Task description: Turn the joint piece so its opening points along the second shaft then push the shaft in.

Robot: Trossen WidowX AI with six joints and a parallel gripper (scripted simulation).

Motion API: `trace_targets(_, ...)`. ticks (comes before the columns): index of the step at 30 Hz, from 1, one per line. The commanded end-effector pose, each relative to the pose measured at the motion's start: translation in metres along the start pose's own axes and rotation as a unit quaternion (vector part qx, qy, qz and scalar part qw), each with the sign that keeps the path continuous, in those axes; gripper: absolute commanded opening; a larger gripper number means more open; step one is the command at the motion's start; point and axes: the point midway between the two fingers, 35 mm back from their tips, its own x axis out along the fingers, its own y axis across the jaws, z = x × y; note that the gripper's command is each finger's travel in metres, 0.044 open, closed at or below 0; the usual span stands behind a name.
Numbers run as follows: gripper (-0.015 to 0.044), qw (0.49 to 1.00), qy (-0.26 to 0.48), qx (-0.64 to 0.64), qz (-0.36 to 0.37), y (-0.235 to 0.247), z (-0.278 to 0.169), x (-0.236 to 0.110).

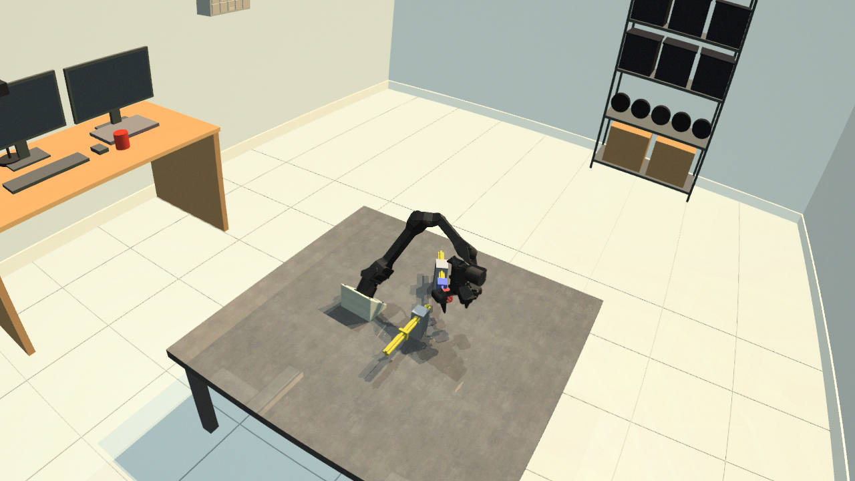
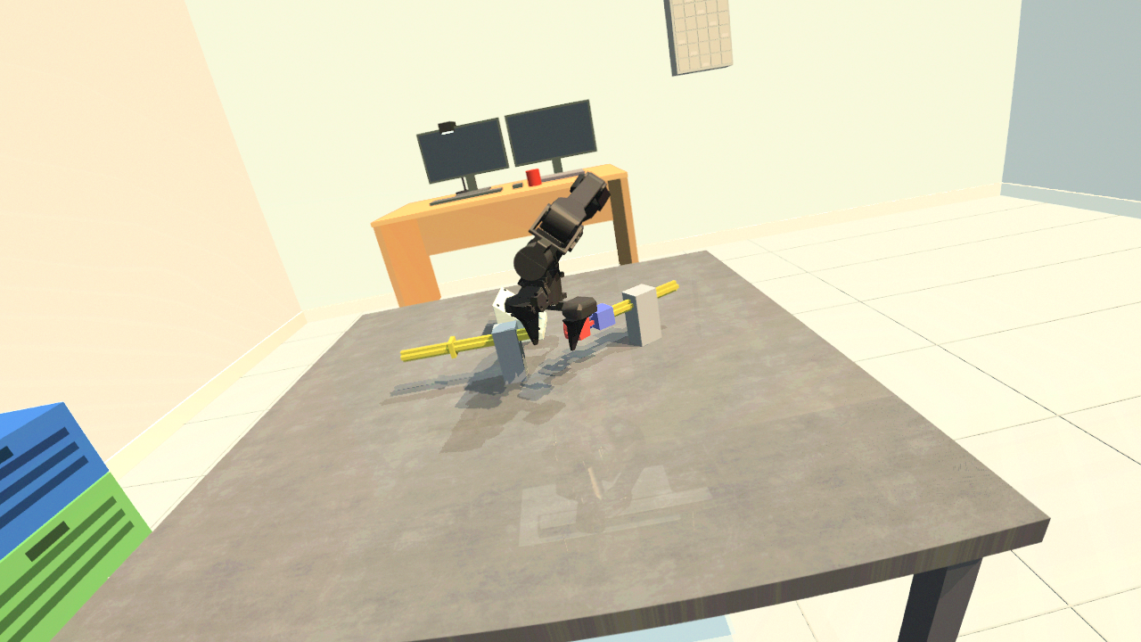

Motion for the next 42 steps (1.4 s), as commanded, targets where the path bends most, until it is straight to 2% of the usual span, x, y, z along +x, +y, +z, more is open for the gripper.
trace_targets(1,0.0440,1.000,0.001,0.004,0.000,-0.001,-0.002,0.005)
trace_targets(20,0.0440,1.000,0.002,0.005,0.000,-0.001,-0.069,-0.003)
trace_targets(42,0.0440,1.000,0.002,0.005,0.001,0.000,-0.071,0.026)
